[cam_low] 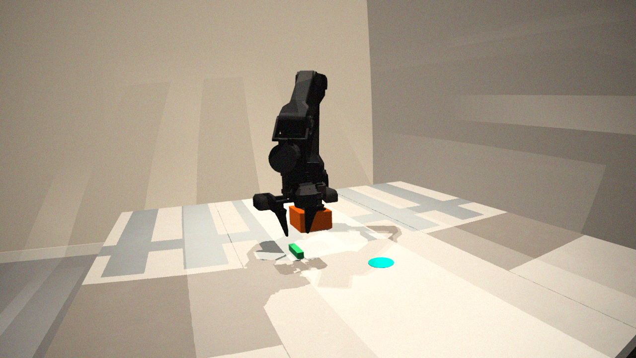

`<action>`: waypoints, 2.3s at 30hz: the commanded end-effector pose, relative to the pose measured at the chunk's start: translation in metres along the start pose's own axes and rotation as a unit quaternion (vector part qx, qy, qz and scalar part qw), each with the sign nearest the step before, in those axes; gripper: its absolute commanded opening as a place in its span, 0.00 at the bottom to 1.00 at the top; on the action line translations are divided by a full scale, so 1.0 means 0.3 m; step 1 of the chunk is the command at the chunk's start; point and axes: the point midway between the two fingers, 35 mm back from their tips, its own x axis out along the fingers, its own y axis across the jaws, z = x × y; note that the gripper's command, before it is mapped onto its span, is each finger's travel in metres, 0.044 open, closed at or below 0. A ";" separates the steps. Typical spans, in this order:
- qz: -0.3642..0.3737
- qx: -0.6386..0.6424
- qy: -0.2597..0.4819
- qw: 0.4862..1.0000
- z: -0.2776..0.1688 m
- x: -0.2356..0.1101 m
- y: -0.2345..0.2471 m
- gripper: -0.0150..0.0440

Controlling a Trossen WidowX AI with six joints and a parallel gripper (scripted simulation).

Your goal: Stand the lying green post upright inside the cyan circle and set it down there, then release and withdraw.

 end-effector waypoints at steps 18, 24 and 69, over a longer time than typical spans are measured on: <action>0.002 0.003 0.014 1.000 -0.043 0.179 0.019 0.29; -0.020 0.012 0.008 1.000 -0.038 0.159 -0.007 0.29; -0.003 0.005 0.012 1.000 -0.017 -0.105 -0.001 0.29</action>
